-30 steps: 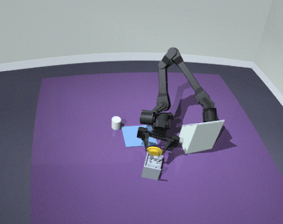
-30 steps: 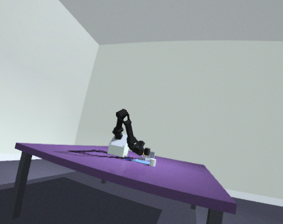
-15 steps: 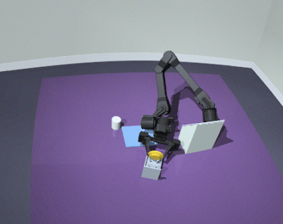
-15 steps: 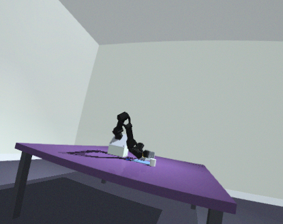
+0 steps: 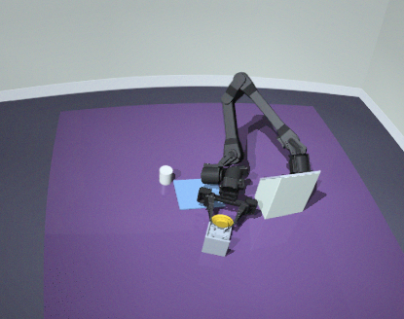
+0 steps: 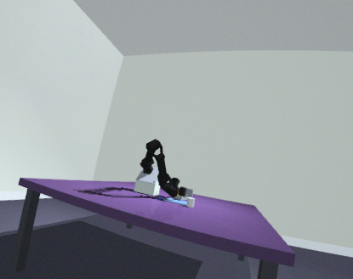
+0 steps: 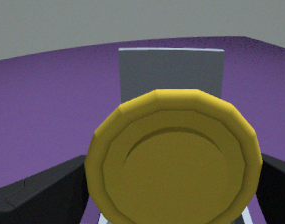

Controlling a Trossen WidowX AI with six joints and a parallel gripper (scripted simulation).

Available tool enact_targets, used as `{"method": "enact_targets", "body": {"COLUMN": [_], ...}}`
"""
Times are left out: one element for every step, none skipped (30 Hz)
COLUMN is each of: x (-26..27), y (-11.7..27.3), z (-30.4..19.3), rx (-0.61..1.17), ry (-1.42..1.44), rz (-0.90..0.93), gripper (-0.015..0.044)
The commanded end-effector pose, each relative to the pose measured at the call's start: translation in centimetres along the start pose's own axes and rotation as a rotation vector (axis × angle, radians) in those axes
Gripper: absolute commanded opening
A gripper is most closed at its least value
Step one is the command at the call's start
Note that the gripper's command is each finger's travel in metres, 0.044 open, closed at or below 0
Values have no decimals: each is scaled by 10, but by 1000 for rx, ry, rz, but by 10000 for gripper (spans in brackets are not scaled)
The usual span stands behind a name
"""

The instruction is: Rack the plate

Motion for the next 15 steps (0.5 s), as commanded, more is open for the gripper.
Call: {"method": "enact_targets", "body": {"x": [0, 0, 0, 0, 0, 0, 0, 0, 0, 0, 0, 0, 0, 0, 0], "y": [0, 0, 0, 0, 0, 0, 0, 0, 0, 0, 0, 0, 0, 0, 0], "z": [0, 0, 0, 0, 0, 0, 0, 0, 0, 0, 0, 0, 0, 0, 0], "rx": [0, 0, 0, 0, 0, 0, 0, 0, 0, 0, 0, 0, 0, 0, 0], "ry": [0, 0, 0, 0, 0, 0, 0, 0, 0, 0, 0, 0, 0, 0, 0], "rz": [0, 0, 0, 0, 0, 0, 0, 0, 0, 0, 0, 0, 0, 0, 0], "gripper": [184, 210, 236, 263, 289, 315, 341, 368, 394, 400, 400, 400, 400, 400, 400]}}
Point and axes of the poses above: the point midway between the two fingers, 35 mm back from their tips, its own y axis back along the fingers, its own x axis across the jaws, z = x × y, the point moved 10 cm from there along y, back along the fingers, and after that the axes turned 14 degrees about -y, right-handed, at the moved point
